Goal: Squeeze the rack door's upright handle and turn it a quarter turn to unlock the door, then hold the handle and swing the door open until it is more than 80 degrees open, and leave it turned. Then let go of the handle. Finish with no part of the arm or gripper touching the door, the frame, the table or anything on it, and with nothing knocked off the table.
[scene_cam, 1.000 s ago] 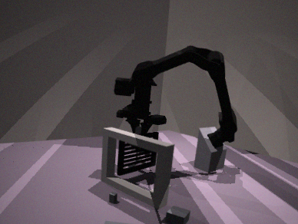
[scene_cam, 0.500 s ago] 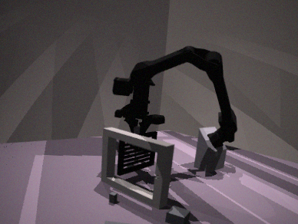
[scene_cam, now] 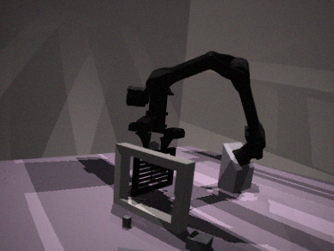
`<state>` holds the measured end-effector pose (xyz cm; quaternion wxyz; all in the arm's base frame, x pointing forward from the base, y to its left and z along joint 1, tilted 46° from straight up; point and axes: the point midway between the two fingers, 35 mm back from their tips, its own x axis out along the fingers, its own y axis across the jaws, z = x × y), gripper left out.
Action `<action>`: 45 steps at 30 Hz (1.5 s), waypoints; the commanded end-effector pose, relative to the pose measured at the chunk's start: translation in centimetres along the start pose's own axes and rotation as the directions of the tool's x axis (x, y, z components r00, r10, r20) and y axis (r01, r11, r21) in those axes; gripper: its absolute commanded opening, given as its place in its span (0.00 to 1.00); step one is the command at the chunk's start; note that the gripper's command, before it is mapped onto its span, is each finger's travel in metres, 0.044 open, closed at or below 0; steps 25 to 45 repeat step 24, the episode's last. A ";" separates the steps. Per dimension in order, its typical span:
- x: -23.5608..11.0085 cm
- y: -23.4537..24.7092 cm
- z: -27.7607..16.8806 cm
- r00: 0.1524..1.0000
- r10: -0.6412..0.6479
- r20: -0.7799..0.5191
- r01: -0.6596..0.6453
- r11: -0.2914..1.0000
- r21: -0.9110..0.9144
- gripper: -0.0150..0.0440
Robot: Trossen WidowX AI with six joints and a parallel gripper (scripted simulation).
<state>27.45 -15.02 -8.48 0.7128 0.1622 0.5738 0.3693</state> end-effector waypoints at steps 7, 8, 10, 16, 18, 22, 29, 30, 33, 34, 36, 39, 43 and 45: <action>-1.6 -0.2 0.0 1.000 -0.004 0.001 0.004 1.000 -0.002 0.74; -1.8 -0.2 0.0 1.000 -0.004 0.001 0.004 1.000 -0.002 0.74; -2.1 -0.3 0.0 1.000 -0.005 0.001 0.005 1.000 -0.002 0.74; -3.1 -0.3 0.0 1.000 -0.006 0.001 0.006 1.000 -0.002 0.74; -3.4 -0.3 0.0 1.000 -0.006 0.001 0.006 1.000 -0.002 0.74; -4.0 -0.3 0.0 1.000 -0.006 0.001 0.006 1.000 -0.002 0.74; -4.3 -0.3 0.0 1.000 -0.005 0.001 0.005 1.000 -0.002 0.74; -4.3 -0.3 0.0 1.000 -0.005 0.001 0.005 1.000 -0.002 0.74; -4.3 -0.3 0.0 1.000 -0.005 0.001 0.005 1.000 -0.002 0.74; -4.3 -0.3 0.0 1.000 -0.005 0.001 0.005 1.000 -0.002 0.74; -4.3 -0.3 0.0 1.000 -0.005 0.001 0.005 1.000 -0.002 0.74; -4.3 -0.3 0.0 1.000 -0.005 0.001 0.005 1.000 -0.002 0.74; -4.3 -0.3 0.0 1.000 -0.005 0.001 0.005 1.000 -0.002 0.74; -4.3 -0.3 0.0 1.000 -0.005 0.001 0.005 1.000 -0.002 0.74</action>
